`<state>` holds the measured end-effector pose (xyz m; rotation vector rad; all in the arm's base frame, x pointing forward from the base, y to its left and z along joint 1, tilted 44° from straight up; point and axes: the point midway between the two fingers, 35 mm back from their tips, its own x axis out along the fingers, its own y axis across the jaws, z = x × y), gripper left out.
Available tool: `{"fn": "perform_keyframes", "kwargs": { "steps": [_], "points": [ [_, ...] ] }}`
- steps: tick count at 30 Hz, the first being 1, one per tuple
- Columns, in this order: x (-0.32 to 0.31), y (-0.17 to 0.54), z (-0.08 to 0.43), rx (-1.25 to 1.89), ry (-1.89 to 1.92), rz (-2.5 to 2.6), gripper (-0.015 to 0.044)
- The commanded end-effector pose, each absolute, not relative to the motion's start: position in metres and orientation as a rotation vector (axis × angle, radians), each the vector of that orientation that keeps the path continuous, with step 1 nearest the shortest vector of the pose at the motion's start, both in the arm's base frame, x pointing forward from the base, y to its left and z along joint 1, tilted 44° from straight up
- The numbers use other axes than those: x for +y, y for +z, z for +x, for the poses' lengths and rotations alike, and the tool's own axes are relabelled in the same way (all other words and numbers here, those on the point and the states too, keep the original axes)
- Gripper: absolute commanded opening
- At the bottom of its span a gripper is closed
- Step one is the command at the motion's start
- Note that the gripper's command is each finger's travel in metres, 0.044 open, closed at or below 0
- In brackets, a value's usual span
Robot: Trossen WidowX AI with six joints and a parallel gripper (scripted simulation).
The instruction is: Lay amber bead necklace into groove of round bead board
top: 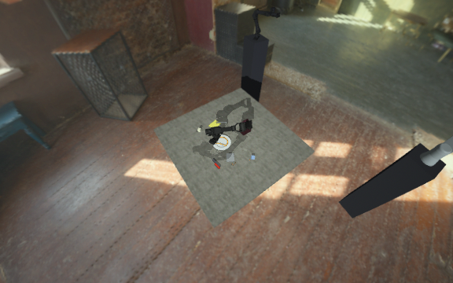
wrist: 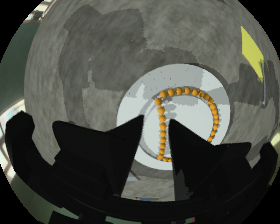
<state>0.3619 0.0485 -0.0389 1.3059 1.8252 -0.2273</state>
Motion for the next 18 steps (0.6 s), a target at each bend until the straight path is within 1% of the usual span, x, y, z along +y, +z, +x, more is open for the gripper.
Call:
{"fn": "perform_keyframes", "kwargs": {
  "steps": [1, 7, 18],
  "points": [
    [0.042, -0.044, 0.365, 1.838, -0.245, 1.309, 0.0120],
    [0.054, -0.057, 0.364, 1.838, -0.244, 1.310, 0.0120],
    [0.056, -0.058, 0.365, 1.831, -0.238, 1.307, 0.0120]
  ]
}}
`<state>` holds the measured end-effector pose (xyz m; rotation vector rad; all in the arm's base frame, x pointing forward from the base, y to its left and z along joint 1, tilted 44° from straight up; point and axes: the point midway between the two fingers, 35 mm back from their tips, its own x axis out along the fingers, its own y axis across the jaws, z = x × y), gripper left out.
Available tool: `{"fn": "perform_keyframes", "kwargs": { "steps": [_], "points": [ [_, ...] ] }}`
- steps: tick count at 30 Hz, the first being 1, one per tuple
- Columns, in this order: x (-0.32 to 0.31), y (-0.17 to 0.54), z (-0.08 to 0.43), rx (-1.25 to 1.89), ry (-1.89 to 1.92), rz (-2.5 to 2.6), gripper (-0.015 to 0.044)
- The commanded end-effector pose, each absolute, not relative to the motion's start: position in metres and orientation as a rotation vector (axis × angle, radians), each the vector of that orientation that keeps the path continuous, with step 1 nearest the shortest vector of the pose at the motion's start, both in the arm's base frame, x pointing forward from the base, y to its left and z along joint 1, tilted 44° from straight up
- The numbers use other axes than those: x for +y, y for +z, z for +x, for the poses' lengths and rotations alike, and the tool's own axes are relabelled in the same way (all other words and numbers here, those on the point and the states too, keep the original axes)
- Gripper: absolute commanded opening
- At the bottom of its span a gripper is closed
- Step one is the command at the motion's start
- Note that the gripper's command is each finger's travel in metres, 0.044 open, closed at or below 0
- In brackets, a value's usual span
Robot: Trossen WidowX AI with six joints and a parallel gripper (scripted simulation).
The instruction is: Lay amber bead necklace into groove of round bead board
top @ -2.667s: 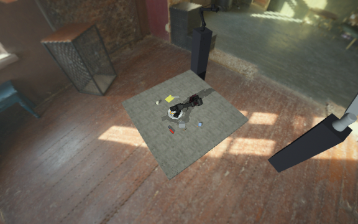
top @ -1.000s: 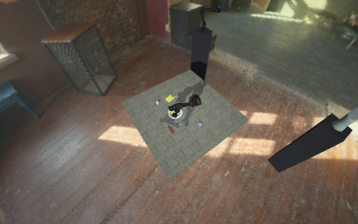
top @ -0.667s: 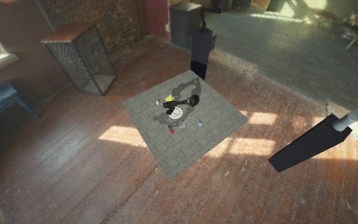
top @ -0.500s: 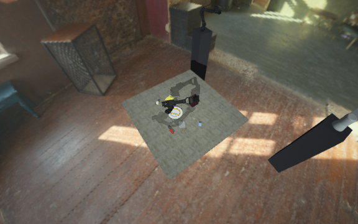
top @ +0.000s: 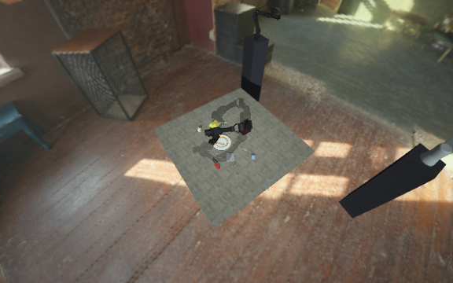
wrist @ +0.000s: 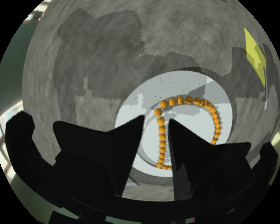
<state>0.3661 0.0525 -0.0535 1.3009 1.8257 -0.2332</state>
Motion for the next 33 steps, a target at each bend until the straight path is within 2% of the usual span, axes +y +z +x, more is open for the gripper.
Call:
{"fn": "perform_keyframes", "kwargs": {
  "steps": [1, 17, 22, 33],
  "points": [
    [0.057, -0.059, 0.365, 1.832, -0.238, 1.307, 0.0120],
    [0.069, -0.073, 0.361, 1.839, -0.243, 1.310, 0.0120],
    [0.068, -0.071, 0.362, 1.835, -0.240, 1.301, 0.0000],
    [0.068, -0.071, 0.362, 1.835, -0.240, 1.301, 0.0000]
  ]
}}
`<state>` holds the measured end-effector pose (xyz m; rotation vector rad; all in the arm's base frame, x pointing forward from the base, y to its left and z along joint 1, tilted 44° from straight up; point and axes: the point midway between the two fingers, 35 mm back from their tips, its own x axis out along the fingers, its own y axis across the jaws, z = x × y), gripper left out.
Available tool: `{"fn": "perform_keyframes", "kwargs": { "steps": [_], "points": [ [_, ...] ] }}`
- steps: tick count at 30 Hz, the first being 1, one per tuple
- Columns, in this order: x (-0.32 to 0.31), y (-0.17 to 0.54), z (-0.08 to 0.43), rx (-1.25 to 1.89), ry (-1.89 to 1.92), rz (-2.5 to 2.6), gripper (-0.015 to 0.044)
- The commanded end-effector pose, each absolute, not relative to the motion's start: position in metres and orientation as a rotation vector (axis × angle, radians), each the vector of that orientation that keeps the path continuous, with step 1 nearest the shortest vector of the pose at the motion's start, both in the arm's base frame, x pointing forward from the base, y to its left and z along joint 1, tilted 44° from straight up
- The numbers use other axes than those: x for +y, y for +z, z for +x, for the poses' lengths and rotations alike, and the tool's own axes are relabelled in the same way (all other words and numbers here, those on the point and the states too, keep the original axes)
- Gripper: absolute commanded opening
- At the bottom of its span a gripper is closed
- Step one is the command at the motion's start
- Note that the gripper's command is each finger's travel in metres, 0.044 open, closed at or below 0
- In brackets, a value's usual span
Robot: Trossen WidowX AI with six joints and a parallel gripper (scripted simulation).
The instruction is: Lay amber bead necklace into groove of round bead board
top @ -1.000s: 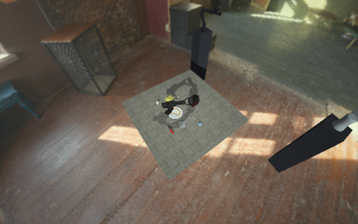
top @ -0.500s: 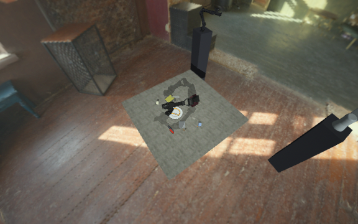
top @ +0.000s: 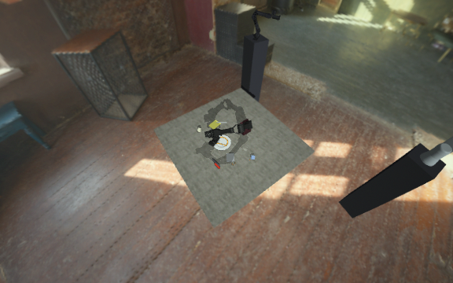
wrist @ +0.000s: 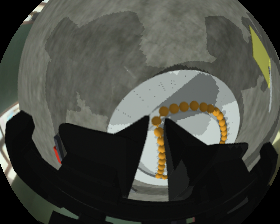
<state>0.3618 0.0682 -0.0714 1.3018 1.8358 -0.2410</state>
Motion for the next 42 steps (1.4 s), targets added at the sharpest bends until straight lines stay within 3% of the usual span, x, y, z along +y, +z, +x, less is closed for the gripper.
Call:
{"fn": "perform_keyframes", "kwargs": {
  "steps": [1, 42],
  "points": [
    [0.0682, -0.0709, 0.3620, 1.835, -0.240, 1.301, 0.0000],
    [0.0628, -0.0660, 0.3623, 1.839, -0.244, 1.310, 0.0000]
  ]
}}
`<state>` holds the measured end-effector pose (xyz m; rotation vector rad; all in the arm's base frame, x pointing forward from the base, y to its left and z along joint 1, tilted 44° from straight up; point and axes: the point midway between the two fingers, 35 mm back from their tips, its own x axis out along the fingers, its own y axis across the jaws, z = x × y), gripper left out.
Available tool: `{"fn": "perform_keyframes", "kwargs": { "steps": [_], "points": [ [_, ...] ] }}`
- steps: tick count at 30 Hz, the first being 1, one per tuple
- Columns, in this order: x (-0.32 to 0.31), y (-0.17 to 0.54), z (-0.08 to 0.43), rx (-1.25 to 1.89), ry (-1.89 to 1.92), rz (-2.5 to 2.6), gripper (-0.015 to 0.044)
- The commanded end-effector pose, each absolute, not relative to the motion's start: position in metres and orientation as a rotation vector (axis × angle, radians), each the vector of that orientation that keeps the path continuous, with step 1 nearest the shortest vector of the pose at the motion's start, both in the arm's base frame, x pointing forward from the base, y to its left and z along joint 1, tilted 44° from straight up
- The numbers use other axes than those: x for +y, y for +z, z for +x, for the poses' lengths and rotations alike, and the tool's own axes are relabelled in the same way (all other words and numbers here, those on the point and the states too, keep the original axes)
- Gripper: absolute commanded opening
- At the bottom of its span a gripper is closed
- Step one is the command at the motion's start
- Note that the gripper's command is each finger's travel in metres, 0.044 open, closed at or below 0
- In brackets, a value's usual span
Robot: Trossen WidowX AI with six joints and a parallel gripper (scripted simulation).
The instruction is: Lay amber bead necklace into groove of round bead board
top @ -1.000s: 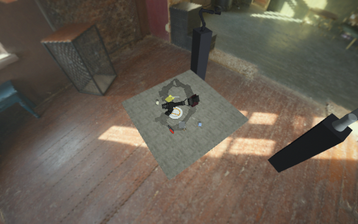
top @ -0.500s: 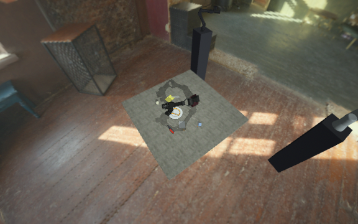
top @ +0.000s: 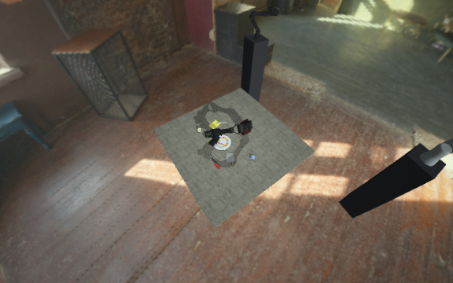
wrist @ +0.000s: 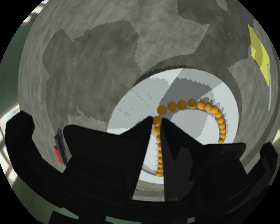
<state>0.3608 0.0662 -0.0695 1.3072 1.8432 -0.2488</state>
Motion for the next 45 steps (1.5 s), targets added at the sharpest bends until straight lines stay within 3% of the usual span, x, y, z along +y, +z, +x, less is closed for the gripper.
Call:
{"fn": "perform_keyframes", "kwargs": {
  "steps": [1, 16, 33, 45],
  "points": [
    [0.0628, -0.0660, 0.3623, 1.839, -0.244, 1.310, 0.0000],
    [0.0699, -0.0727, 0.3645, 1.839, -0.243, 1.310, 0.0000],
    [0.0667, -0.0690, 0.3647, 1.839, -0.245, 1.307, 0.0440],
    [0.0636, -0.0657, 0.3651, 1.838, -0.244, 1.310, 0.0440]
  ]
}}
